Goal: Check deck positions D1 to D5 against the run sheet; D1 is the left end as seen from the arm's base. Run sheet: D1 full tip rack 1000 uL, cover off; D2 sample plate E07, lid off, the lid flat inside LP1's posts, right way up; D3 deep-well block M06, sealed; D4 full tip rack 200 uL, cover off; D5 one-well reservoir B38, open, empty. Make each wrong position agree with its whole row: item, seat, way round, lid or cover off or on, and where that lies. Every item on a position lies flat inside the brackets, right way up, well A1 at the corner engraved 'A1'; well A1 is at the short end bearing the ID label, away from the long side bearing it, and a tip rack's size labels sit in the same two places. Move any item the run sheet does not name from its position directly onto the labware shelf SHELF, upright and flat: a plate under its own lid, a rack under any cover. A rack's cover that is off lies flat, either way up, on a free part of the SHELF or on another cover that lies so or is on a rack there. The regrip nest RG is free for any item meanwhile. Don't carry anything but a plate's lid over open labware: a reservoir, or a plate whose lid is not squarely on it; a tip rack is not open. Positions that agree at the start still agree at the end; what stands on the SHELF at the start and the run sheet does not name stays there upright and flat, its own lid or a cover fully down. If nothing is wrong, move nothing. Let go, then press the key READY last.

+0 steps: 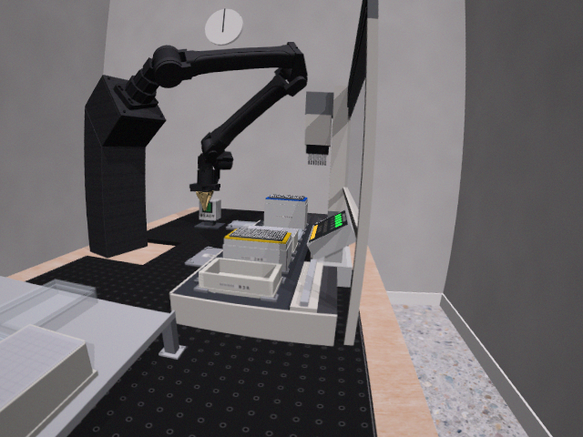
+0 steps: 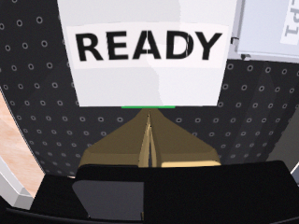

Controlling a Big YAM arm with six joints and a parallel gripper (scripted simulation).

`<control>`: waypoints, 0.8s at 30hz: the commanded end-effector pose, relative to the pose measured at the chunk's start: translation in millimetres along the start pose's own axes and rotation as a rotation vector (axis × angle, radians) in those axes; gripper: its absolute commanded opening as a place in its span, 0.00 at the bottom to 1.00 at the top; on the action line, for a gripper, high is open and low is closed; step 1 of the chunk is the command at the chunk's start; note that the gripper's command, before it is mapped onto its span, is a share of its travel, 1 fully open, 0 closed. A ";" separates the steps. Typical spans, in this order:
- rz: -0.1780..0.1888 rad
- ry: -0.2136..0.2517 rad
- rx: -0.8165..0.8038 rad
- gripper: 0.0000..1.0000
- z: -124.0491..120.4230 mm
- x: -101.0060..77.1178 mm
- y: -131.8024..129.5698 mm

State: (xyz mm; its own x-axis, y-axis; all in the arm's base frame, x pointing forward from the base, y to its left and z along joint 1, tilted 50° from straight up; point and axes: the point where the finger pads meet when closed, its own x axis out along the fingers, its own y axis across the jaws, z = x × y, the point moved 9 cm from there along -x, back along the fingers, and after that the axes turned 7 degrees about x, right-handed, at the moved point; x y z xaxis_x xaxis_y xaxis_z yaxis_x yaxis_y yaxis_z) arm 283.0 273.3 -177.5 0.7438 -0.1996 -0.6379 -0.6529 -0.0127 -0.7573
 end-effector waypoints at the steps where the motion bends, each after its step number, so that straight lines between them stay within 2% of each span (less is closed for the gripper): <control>1: 0.000 -0.017 -0.014 0.00 7.9 -8.2 5.3; 24: 0.008 -0.014 -0.024 0.00 13.3 -6.5 10.8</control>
State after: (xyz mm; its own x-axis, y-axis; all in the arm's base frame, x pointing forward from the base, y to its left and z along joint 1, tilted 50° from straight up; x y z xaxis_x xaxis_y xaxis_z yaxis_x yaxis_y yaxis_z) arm 283.7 277.4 -178.3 0.7426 -0.2085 -0.6365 -0.6527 -0.0119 -0.7576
